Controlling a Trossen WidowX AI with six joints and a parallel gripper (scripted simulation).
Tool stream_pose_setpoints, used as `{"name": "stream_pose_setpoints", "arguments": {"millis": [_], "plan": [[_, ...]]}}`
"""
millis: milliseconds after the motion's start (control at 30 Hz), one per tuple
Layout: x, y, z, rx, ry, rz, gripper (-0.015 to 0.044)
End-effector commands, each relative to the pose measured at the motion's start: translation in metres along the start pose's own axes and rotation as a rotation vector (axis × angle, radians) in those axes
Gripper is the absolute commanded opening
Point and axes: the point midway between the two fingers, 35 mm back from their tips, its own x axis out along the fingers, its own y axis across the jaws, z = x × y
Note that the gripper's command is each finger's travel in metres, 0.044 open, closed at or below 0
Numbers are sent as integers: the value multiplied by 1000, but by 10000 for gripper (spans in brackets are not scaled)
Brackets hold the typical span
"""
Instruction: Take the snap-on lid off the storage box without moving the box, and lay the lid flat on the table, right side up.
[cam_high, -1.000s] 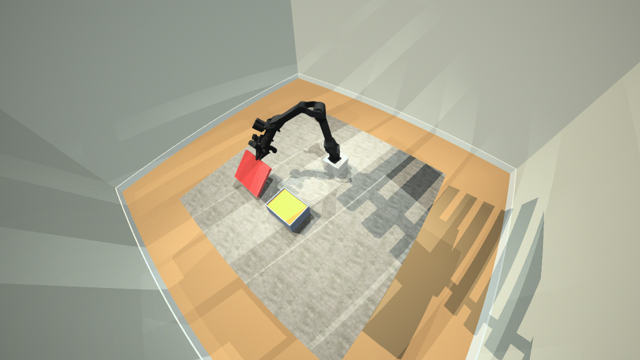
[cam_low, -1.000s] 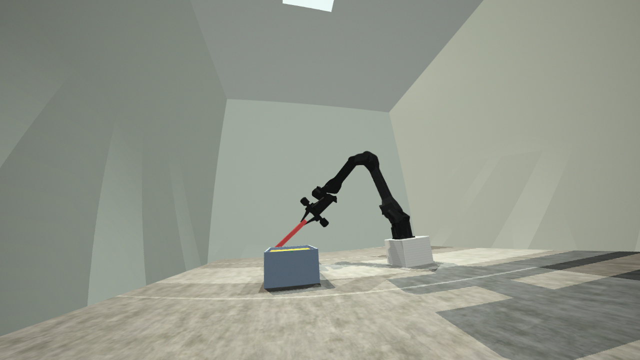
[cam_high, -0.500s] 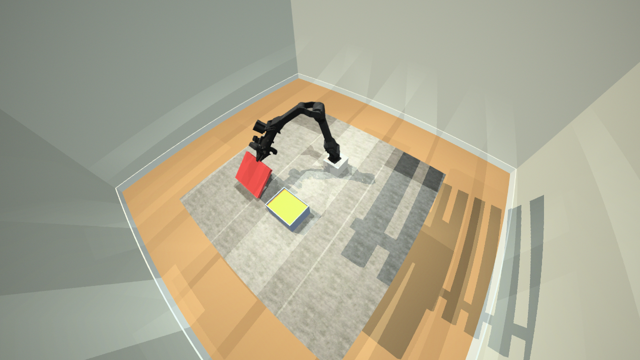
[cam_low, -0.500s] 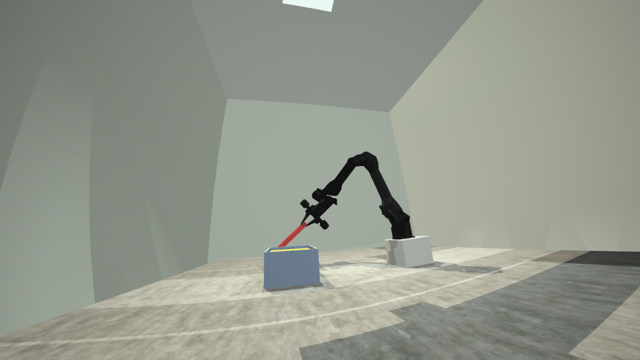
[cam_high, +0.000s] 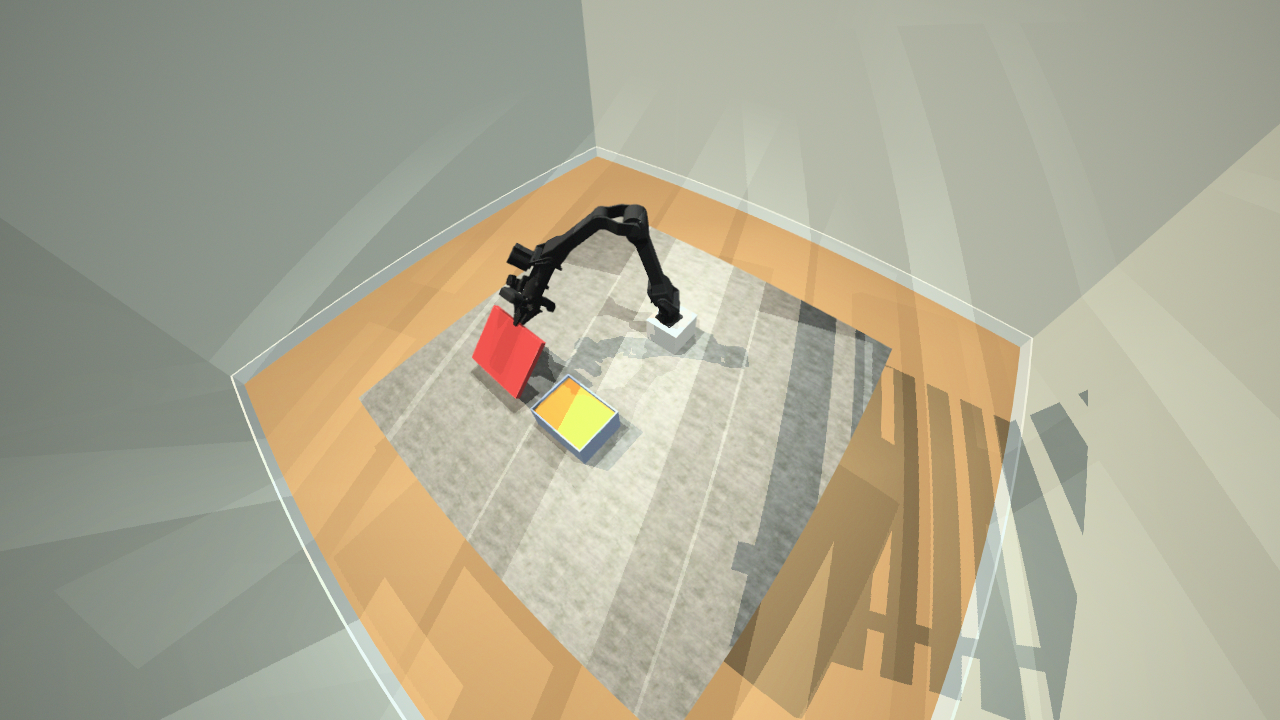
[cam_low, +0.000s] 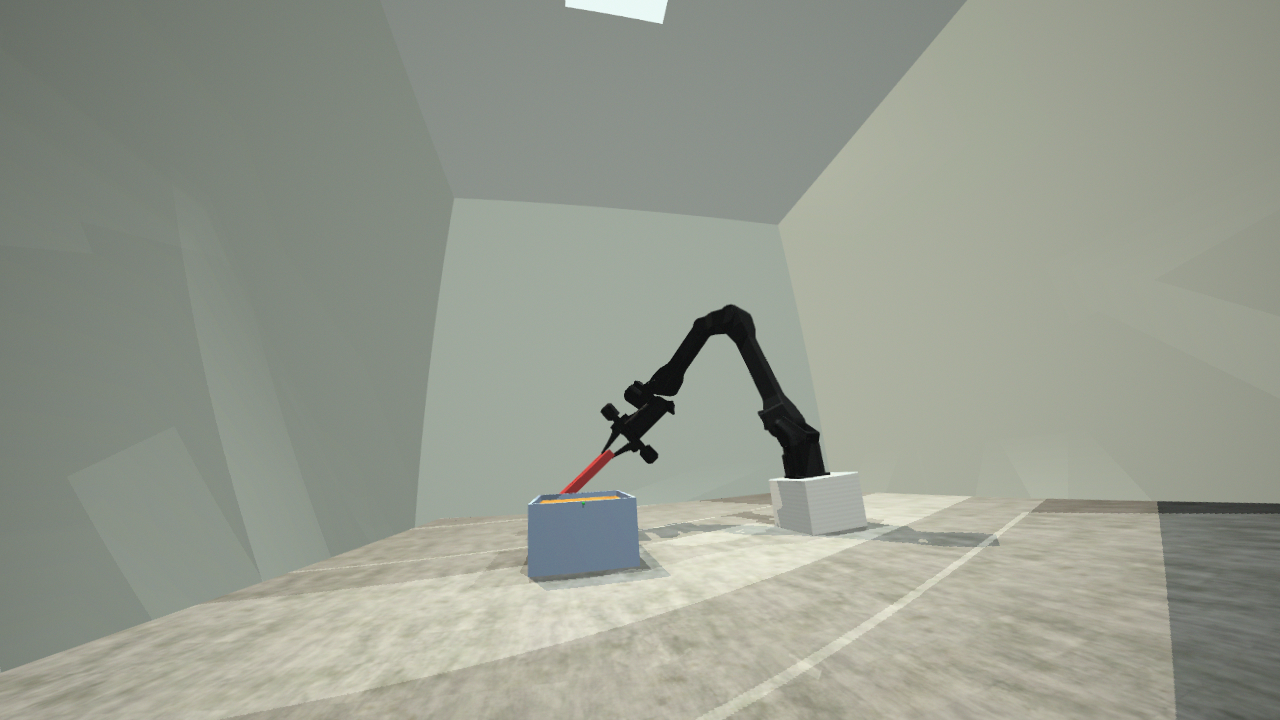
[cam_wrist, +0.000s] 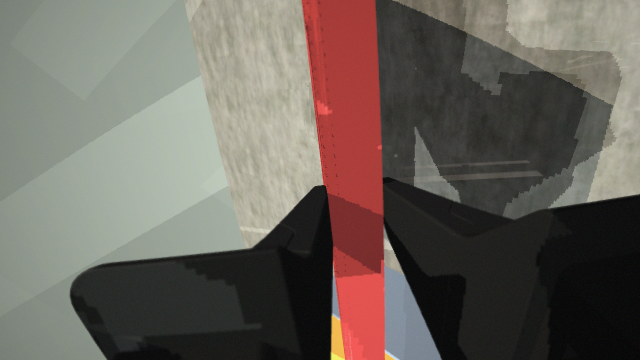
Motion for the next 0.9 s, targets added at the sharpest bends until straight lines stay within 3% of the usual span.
{"name": "stream_pose_setpoints", "arguments": {"millis": [0,867], "plan": [[2,-1,0,-1,1,8,0],[16,-17,0,-1,1,8,0]]}}
